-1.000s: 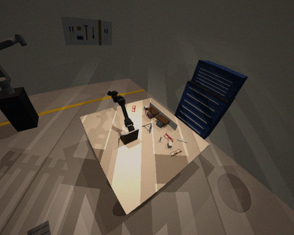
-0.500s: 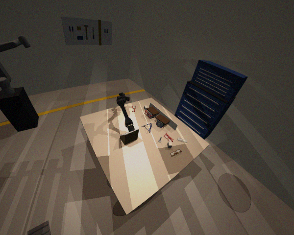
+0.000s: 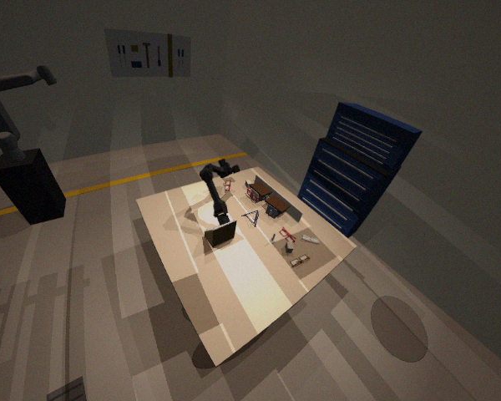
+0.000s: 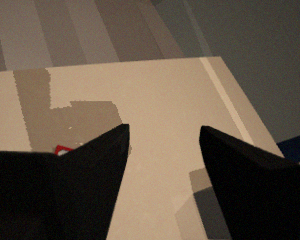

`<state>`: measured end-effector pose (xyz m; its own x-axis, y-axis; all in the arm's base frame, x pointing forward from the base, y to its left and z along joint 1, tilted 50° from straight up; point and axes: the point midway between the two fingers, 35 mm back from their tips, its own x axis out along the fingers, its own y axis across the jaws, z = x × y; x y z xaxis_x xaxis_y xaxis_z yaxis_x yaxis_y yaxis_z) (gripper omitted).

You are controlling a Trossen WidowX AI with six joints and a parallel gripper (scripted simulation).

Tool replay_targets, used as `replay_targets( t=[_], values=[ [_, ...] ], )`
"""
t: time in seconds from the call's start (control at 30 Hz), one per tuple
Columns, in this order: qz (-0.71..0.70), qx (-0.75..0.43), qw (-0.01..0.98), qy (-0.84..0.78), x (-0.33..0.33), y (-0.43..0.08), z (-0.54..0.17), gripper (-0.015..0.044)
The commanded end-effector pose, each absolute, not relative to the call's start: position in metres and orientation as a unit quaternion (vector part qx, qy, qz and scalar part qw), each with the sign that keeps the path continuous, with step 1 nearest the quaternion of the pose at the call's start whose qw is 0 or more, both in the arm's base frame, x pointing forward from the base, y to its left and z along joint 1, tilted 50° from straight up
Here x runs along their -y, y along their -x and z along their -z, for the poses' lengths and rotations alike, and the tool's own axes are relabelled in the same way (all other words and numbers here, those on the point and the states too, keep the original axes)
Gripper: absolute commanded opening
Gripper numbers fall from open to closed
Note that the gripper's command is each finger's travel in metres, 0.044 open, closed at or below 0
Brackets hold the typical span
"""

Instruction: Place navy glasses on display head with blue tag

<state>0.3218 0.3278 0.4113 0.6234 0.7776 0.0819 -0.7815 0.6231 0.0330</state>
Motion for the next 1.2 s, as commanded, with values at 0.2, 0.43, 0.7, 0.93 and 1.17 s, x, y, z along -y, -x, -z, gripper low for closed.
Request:
replay_targets(
  t=[0.2,0.43,0.7,0.93,1.17],
  values=[
    [-0.357,-0.051,0.926,0.112,-0.256,-0.399,-0.326,0.02],
    [-0.353,-0.083,0.915,0.178,-0.203,-0.421,-0.295,0.02],
    [-0.36,-0.205,0.877,0.244,-0.137,-0.437,-0.204,0.02],
    [-0.379,-0.314,0.835,0.245,-0.07,-0.424,-0.125,0.02],
    [-0.385,-0.388,0.814,0.2,-0.034,-0.403,-0.076,0.02]
  ],
)
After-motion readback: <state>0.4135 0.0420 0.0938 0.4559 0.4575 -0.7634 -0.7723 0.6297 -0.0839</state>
